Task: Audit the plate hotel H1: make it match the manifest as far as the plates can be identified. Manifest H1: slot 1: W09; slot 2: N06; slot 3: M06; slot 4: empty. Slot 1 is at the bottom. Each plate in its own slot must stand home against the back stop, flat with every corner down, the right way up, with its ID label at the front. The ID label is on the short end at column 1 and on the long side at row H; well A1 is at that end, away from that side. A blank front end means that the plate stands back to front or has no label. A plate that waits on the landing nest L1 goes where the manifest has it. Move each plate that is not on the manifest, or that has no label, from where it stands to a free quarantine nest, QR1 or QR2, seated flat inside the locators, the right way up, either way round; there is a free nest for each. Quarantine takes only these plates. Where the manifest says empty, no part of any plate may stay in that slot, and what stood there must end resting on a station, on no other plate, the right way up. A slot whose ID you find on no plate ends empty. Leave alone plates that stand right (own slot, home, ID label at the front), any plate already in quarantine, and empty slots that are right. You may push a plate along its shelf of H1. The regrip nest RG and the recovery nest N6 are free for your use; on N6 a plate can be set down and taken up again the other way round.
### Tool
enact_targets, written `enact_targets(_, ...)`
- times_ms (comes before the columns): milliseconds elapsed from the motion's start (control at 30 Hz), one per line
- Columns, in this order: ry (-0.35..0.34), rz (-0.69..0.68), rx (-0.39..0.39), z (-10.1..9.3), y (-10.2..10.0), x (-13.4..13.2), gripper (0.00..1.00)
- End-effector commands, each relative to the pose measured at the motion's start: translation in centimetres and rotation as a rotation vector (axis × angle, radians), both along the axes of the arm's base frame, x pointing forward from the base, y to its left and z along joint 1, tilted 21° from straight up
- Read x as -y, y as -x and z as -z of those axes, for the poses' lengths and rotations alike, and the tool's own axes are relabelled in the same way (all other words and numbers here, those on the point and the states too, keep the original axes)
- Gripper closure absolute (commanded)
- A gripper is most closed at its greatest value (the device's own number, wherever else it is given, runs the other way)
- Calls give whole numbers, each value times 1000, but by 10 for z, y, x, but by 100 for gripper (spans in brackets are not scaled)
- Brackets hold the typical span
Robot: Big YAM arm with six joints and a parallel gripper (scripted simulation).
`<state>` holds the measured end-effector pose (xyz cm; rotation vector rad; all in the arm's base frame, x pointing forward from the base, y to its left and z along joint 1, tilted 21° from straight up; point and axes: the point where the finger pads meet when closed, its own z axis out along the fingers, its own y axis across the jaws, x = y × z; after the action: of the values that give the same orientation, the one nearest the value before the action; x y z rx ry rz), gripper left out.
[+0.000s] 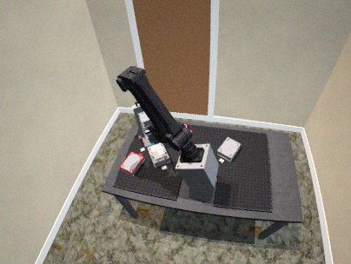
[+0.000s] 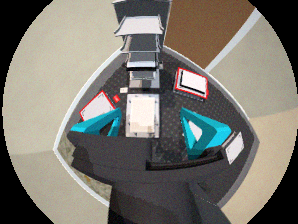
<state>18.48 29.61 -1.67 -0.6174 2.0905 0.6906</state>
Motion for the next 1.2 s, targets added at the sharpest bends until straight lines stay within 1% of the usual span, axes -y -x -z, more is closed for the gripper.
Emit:
enact_targets(0,-37,2,-14,-9,7,-13,0)
enact_targets(100,-37,2,-14,-10,9,-16,0)
enact_targets(267,-38,2,-15,-14,19,-24,0)
enact_targets(300,-38,2,-15,-7,19,-25,0)
enact_targets(400,-38,17,-15,3,14,-25,0)
enact_targets(467,-37,2,-16,9,19,-30,0)
enact_targets(600,-36,1,-16,22,19,-34,0)
enact_targets(667,-36,1,-16,22,19,-34,0)
enact_targets(700,-35,15,-15,25,14,-33,0)
enact_targets(800,-36,1,-16,35,20,-39,0)
enact_targets(1100,-34,0,-16,63,20,-49,0)
enact_targets(1167,-32,6,-14,64,17,-48,0)
